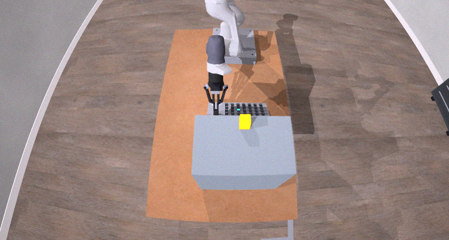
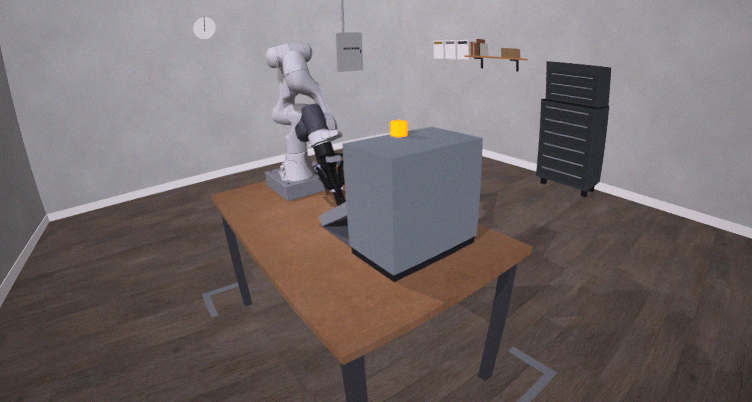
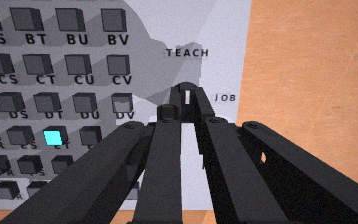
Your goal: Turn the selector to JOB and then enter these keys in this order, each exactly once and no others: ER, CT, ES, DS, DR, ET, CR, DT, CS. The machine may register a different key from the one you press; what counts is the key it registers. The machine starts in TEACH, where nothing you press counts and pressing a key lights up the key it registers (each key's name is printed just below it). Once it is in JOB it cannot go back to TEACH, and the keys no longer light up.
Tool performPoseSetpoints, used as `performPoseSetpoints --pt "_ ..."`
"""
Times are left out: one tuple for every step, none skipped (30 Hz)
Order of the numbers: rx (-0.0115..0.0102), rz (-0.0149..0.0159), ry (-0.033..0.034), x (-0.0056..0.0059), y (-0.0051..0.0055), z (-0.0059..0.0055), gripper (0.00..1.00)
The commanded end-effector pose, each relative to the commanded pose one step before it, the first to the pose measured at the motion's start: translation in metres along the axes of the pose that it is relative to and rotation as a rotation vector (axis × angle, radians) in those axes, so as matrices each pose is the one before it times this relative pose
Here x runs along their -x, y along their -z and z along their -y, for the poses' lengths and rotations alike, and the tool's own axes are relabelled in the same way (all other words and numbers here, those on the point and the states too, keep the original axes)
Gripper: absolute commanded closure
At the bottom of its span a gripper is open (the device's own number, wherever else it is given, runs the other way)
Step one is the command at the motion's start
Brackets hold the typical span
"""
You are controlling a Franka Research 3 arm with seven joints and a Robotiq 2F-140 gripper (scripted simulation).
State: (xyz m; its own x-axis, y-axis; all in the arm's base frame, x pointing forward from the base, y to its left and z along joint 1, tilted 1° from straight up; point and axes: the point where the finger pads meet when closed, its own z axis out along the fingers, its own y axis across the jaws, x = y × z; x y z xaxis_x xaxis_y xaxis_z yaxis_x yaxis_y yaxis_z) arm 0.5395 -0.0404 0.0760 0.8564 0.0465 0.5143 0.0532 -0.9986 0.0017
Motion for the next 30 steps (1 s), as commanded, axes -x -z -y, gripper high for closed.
performPoseSetpoints --pt "0.0011 -0.00479 0.00121 -0.00176 0.00067 0.00007 0.9" --pt "0.0 0.0 0.0 0.0 0.0 0.0 0.9" --pt "0.0 0.0 0.0 0.0 0.0 0.0 0.9" --pt "0.0 0.0 0.0 0.0 0.0 0.0 0.9" --pt "0.0 0.0 0.0 0.0 0.0 0.0 0.9" --pt "0.0 0.0 0.0 0.0 0.0 0.0 0.9" --pt "0.0 0.0 0.0 0.0 0.0 0.0 0.9" --pt "0.0 0.0 0.0 0.0 0.0 0.0 0.9" --pt "0.0 0.0 0.0 0.0 0.0 0.0 0.9" --pt "0.0 0.0 -0.00002 0.0 0.0 0.0 0.9" --pt "0.0 0.0 -0.00014 0.0 0.0 0.0 0.9" --pt "0.0 0.0 -0.00036 0.0 0.0 0.0 0.9" --pt "0.0 0.0 -0.00069 0.0 0.0 0.0 0.9" --pt "0.0 0.0 -0.00111 0.0 0.0 0.0 0.9" --pt "0.0 0.0 -0.00161 0.0 0.0 0.0 0.9" --pt "0.0 0.0 -0.0022 0.0 0.0 0.0 0.9" --pt "0.0 0.0 -0.00286 0.0 0.0 0.0 0.9" --pt "0.0 0.0 -0.00358 0.0 0.0 0.0 0.9" --pt "0.0 0.0 -0.00437 0.0 0.0 0.0 0.9" --pt "0.0 0.0 -0.0052 0.0 0.0 0.0 0.9" --pt "0.0 0.0 0.0 0.0 0.0 0.0 0.9" --pt "0.0 0.0 0.0 0.0 0.0 0.0 0.9" --pt "0.0 0.0 -0.00608 0.0 0.0 0.0 0.9" --pt "0.0 0.0 -0.00702 0.0 0.0 0.0 0.9" --pt "0.0 0.0 -0.00799 0.0 0.0 0.0 0.9" --pt "0.0 0.0 -0.00898 0.0 0.0 0.0 0.9" --pt "0.0 0.0 -0.01 0.0 0.0 0.0 0.9" --pt "0.0 0.0 -0.01107 0.0 0.0 0.0 0.9" --pt "0.0 0.0 -0.01211 0.0 0.0 0.0 0.9" --pt "0.0 0.0 -0.01321 0.0 0.0 0.0 0.9"
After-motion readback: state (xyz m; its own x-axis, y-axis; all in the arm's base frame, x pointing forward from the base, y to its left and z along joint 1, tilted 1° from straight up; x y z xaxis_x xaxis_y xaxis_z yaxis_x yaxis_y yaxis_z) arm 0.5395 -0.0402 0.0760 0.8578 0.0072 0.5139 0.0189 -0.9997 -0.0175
